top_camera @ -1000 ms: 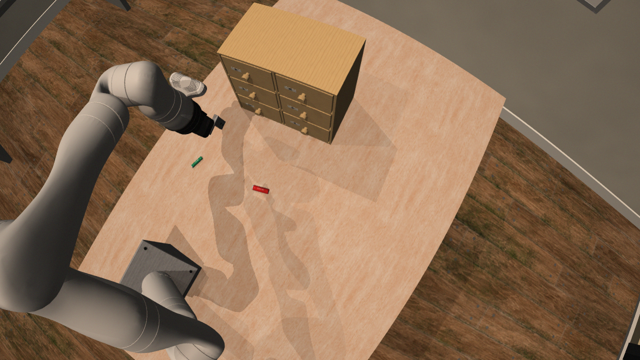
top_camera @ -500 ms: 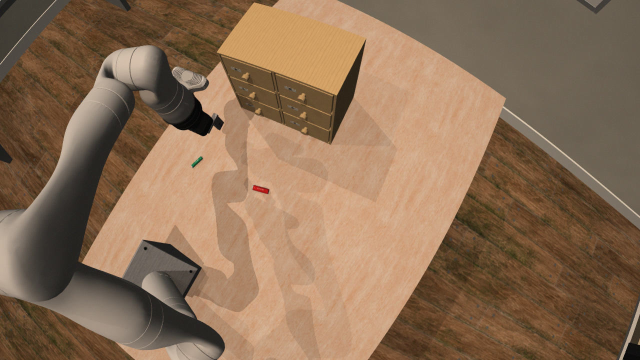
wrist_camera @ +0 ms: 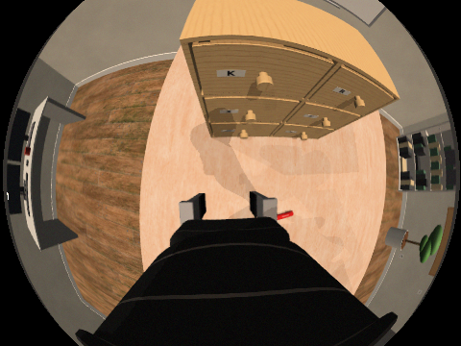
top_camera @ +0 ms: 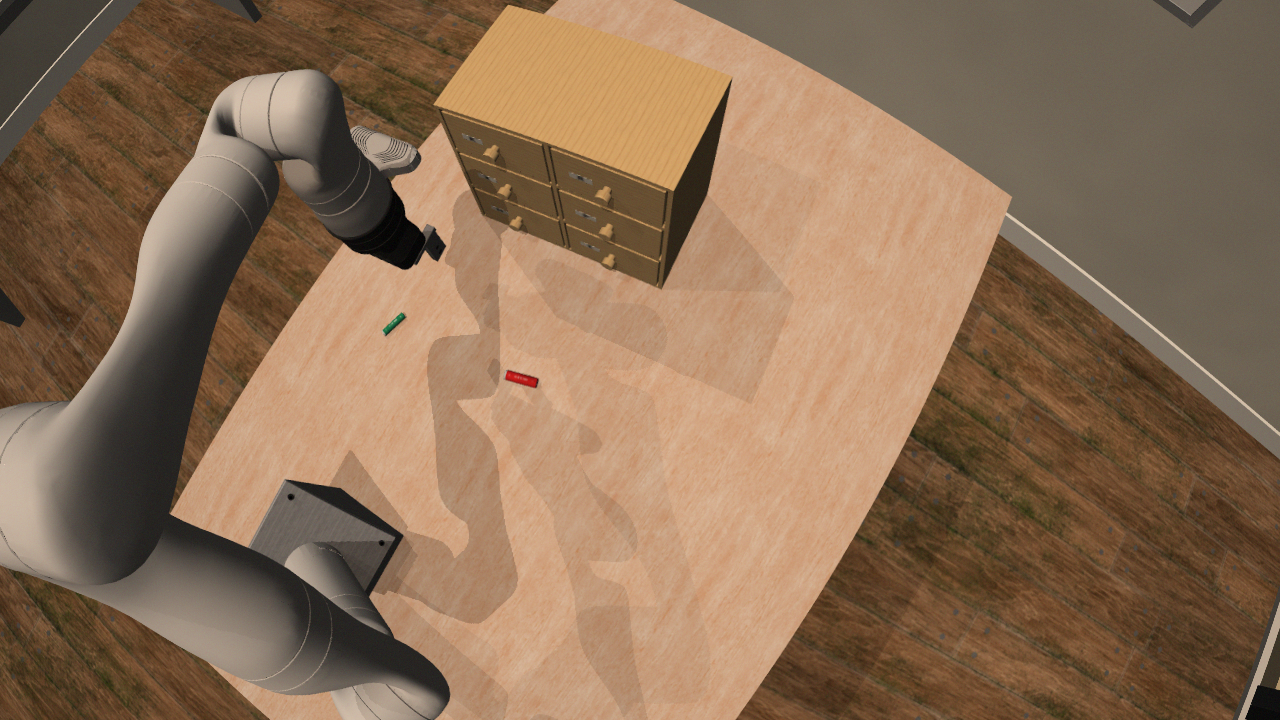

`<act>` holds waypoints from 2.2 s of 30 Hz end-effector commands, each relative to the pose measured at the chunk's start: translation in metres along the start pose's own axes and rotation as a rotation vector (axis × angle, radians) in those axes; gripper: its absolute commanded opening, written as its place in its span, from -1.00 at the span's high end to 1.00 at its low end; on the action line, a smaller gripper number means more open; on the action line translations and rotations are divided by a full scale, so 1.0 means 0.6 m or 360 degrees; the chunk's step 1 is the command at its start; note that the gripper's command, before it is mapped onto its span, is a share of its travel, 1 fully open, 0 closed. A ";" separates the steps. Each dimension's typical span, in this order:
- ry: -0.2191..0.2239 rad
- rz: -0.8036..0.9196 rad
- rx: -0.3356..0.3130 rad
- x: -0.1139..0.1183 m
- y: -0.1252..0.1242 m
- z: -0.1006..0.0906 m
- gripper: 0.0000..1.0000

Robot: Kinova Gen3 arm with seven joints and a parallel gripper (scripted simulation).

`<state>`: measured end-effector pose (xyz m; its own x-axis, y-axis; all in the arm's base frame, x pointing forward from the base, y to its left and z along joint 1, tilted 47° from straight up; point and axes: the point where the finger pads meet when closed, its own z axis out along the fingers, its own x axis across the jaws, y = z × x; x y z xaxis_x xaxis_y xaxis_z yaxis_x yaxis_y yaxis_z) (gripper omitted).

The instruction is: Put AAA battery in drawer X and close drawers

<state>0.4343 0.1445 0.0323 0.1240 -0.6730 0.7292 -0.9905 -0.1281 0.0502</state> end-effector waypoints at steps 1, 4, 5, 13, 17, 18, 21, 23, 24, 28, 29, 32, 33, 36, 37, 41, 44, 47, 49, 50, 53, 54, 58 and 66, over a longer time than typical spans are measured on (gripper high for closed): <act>-0.0003 0.0003 -0.0009 0.000 -0.003 -0.001 -1.00; -0.0003 0.0003 -0.0022 0.000 -0.002 -0.003 -1.00; -0.0003 0.0003 -0.0025 0.000 -0.002 -0.003 -1.00; -0.0003 0.0003 -0.0044 0.000 -0.001 -0.005 -1.00; -0.0003 0.0003 -0.0052 0.000 0.000 -0.005 -1.00; -0.0003 0.0003 -0.0054 0.000 0.000 -0.006 -1.00; -0.0003 0.0003 -0.0058 0.000 0.000 -0.006 -1.00; -0.0003 0.0003 -0.0060 0.000 0.000 -0.006 -1.00; -0.0003 0.0003 -0.0061 0.000 0.000 -0.006 -1.00; -0.0003 0.0003 -0.0062 0.000 0.000 -0.006 -1.00; -0.0003 0.0003 -0.0062 0.000 0.000 -0.006 -1.00; -0.0003 0.0003 -0.0063 0.000 0.000 -0.006 -1.00; -0.0003 0.0003 -0.0063 0.000 0.000 -0.006 -1.00; -0.0003 0.0003 -0.0063 0.000 0.000 -0.006 -1.00; -0.0003 0.0003 -0.0063 0.000 0.000 -0.006 -1.00; -0.0003 0.0003 -0.0063 0.000 0.000 -0.006 -1.00; -0.0003 0.0003 -0.0063 0.000 0.000 -0.006 -1.00; -0.0003 0.0003 -0.0063 0.000 0.000 -0.006 -1.00; -0.0003 0.0003 -0.0063 0.000 0.000 -0.006 -1.00; -0.0003 0.0003 -0.0063 0.000 0.000 -0.006 -1.00; -0.0003 0.0003 -0.0063 0.000 0.000 -0.006 -1.00; -0.0003 0.0003 -0.0063 0.000 0.000 -0.006 -1.00; -0.0003 0.0003 -0.0063 0.000 0.000 -0.006 -1.00; -0.0003 0.0003 -0.0063 0.000 0.000 -0.006 -1.00</act>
<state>0.4336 0.1463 0.0347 0.1221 -0.6739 0.7287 -0.9923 -0.0964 0.0771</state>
